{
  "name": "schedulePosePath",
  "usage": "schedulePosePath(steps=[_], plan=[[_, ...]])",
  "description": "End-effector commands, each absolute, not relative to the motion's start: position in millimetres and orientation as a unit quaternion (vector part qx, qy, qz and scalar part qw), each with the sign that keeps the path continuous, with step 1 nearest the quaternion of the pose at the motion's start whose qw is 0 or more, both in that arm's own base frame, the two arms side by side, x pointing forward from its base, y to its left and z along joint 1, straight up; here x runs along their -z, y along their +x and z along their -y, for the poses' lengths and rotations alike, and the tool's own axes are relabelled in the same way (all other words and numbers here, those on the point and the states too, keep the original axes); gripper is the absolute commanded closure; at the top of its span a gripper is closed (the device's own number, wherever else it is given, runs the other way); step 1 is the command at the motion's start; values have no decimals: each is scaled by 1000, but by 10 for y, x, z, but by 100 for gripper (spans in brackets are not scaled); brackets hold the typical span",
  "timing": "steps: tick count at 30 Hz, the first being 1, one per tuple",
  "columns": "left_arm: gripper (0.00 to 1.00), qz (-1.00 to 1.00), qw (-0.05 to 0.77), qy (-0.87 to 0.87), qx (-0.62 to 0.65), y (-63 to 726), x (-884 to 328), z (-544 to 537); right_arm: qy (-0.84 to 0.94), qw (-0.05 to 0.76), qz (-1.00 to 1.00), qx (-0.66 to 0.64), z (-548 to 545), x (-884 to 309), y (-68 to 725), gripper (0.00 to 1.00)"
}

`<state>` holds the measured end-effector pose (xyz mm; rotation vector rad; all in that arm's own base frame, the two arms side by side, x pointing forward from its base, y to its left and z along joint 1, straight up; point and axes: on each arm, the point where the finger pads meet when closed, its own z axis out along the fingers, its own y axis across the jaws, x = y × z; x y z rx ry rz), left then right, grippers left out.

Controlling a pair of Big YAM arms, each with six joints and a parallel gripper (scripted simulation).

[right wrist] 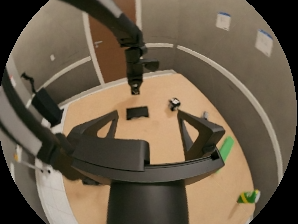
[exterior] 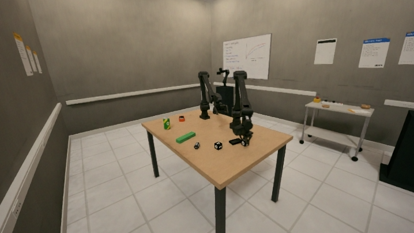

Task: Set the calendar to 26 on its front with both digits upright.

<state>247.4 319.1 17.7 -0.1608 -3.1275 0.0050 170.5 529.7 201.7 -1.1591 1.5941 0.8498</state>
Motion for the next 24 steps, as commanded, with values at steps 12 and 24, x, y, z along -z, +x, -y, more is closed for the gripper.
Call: schedulePosePath(steps=[12, 24], plan=[[60, 1000, -5, 3, 8, 2564, -75, -3678, -490, 485, -617, -381, -6287, -2019, 1504, 0], [60, 966, 2, 258, -2, 2520, 6, -3571, -490, 483, -619, -378, -6304, -1962, 1526, 0]])
